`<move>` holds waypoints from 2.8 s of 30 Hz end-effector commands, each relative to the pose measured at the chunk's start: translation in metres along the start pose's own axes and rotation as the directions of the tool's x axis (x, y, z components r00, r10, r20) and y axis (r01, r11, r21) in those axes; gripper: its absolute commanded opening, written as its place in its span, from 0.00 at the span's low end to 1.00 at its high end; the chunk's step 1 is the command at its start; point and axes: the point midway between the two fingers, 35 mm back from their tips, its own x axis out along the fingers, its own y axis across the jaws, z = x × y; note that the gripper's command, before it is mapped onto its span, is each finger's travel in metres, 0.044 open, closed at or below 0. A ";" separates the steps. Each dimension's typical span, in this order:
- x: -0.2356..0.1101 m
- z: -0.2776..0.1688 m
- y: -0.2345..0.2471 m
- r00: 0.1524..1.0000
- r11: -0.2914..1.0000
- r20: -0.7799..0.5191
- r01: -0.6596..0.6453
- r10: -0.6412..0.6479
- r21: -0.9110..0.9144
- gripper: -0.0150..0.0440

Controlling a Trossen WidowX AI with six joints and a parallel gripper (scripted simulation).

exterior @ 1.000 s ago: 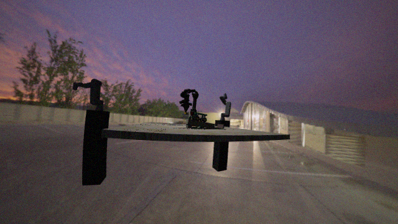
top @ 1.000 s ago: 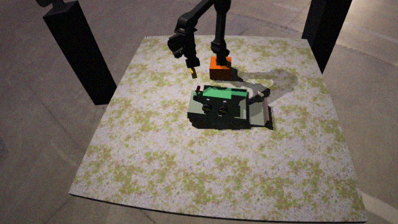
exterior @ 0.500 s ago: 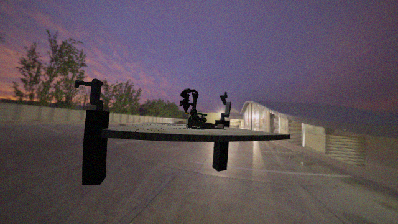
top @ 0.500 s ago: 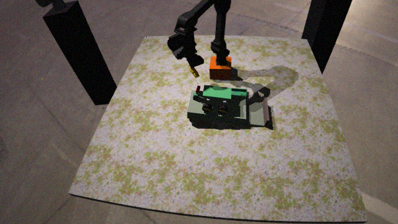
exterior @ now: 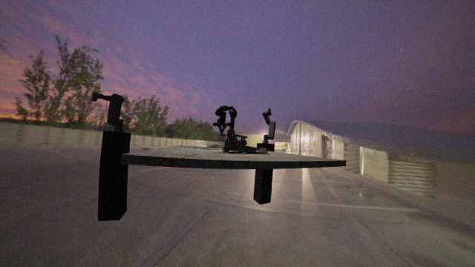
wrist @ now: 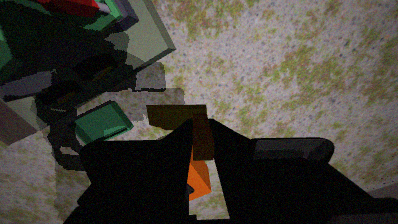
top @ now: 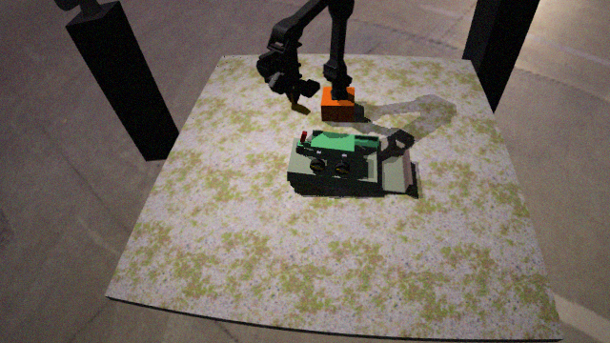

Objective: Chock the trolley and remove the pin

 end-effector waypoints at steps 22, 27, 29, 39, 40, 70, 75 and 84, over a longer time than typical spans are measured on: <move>0.000 0.000 0.000 1.000 0.680 0.004 -0.002 0.007 -0.733 0.25; 0.000 0.000 0.000 1.000 0.547 0.003 -0.002 0.008 -0.837 0.25; 0.000 0.000 0.000 1.000 0.490 0.002 -0.002 0.008 -0.872 0.25; 0.000 0.000 0.000 1.000 0.170 -0.001 -0.002 0.010 -0.985 0.25; 0.000 0.000 0.000 1.000 0.135 -0.001 -0.002 0.010 -0.991 0.25; 0.001 -0.003 0.020 1.000 -0.457 -0.007 0.000 0.013 -0.889 0.25; 0.002 -0.005 0.038 1.000 -0.457 -0.007 0.001 0.015 -0.889 0.25; 0.002 -0.009 0.069 1.000 -0.457 -0.007 0.001 0.017 -0.889 0.25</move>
